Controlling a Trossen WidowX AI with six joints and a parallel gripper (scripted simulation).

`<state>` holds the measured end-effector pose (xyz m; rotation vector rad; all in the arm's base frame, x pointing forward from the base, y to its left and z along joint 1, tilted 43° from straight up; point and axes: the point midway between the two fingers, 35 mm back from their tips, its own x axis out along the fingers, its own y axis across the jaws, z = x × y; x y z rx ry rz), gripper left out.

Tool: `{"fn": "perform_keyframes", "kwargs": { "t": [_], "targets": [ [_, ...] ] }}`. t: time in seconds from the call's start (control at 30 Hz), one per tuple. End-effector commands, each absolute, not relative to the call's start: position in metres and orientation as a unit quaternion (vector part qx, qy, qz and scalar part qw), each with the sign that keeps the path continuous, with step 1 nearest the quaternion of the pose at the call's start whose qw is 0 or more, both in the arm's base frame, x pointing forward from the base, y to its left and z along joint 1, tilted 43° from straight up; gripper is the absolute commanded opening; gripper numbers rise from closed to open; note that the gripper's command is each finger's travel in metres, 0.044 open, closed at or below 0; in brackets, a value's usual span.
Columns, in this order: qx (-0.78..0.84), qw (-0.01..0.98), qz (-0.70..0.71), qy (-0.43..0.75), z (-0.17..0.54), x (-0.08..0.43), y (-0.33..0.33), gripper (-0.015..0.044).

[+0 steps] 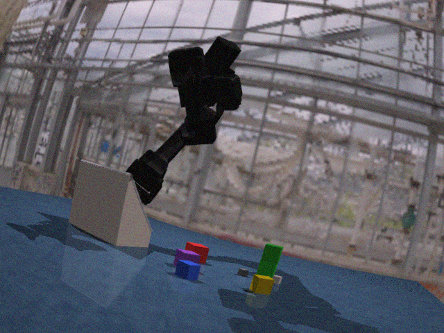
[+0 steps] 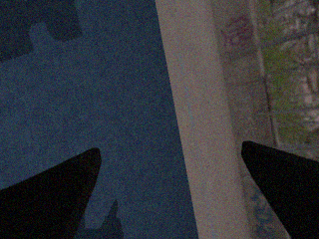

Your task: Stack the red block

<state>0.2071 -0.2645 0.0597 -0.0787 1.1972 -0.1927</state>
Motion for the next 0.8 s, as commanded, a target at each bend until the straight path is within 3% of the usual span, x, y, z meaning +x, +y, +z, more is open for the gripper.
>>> {"fn": "perform_keyframes", "kwargs": {
  "t": [0.0,0.47,0.77],
  "targets": [
    [0.104,0.809,-0.021,0.578,0.056,0.219,-0.186,0.044],
    [0.429,0.58,0.064,0.689,0.096,0.186,-0.007,0.044],
    [0.44,0.564,0.063,0.695,0.103,0.182,0.003,0.044]
  ]
}}
